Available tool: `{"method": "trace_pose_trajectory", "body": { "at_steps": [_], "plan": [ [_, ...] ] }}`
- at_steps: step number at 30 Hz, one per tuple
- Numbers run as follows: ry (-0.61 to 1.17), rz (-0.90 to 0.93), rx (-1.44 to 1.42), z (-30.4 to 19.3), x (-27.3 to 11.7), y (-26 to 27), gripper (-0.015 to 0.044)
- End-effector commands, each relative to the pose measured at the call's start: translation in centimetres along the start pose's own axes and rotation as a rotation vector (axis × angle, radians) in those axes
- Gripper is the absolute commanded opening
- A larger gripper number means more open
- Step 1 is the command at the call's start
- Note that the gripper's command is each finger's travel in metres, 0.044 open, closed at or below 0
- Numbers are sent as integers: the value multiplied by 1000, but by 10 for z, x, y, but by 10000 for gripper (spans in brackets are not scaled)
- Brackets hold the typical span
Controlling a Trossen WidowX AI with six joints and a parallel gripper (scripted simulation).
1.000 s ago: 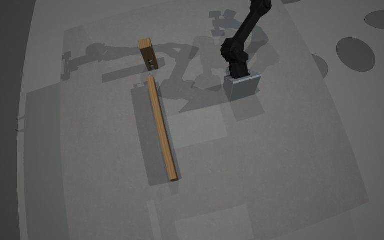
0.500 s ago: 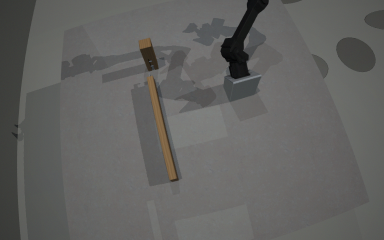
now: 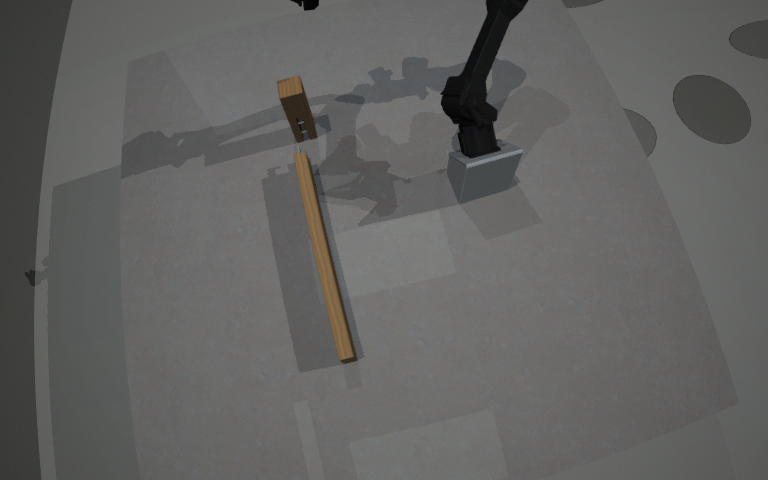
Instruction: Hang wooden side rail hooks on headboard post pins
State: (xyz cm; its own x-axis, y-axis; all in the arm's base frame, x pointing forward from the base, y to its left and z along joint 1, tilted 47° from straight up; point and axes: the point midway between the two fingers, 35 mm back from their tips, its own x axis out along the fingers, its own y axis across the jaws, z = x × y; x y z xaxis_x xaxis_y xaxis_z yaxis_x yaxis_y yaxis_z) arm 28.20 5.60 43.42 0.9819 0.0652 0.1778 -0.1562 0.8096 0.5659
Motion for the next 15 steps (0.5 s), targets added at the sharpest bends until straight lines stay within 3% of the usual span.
{"method": "trace_pose_trajectory", "body": {
  "at_steps": [1, 15],
  "plan": [
    [-47, -253, 442, -45, 13, -61, 440],
    [-372, -549, 1039, -105, -2, -151, 440]
  ]
}}
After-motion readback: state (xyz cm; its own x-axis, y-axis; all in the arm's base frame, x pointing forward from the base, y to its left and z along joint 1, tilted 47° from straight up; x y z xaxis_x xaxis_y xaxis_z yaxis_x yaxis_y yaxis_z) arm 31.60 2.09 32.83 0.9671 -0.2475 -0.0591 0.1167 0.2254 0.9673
